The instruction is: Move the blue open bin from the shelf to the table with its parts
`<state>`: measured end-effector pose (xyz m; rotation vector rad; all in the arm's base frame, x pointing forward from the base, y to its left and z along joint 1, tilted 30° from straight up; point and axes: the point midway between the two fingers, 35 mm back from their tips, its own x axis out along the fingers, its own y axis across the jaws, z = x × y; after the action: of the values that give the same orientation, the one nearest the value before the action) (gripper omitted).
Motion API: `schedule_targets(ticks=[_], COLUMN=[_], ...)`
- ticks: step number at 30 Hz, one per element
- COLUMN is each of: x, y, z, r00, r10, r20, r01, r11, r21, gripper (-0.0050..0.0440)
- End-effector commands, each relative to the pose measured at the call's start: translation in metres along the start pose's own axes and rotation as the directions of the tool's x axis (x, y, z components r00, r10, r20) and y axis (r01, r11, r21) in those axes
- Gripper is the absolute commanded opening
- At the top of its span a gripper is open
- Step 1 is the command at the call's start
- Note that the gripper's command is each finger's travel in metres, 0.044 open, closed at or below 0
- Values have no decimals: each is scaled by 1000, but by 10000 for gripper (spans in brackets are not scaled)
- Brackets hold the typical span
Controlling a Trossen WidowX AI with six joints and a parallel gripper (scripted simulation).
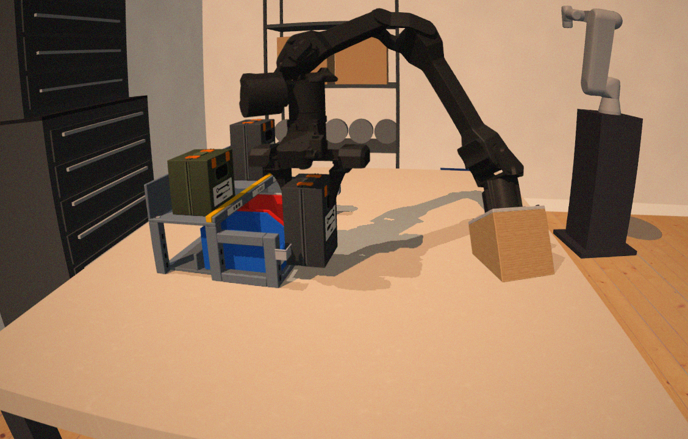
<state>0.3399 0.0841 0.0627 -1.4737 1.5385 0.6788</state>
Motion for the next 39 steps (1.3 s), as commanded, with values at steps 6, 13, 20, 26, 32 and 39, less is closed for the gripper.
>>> schedule_targets(ticks=[6, 13, 20, 26, 32, 39], x=[-8, -8, -6, -7, -7, -2], y=[-2, -2, -2, -1, -1, 3], z=[1, 1, 0, 1, 1, -32], r00=[999, 999, 1000, 999, 999, 1000], r10=[-27, -27, -22, -27, -27, -24], r20=[21, 21, 17, 21, 21, 19], r01=[27, 27, 22, 27, 27, 24], r11=[1000, 1000, 1000, 1000, 1000, 1000], r21=[8, 8, 10, 8, 8, 9], gripper=[0, 0, 0, 0, 0, 0])
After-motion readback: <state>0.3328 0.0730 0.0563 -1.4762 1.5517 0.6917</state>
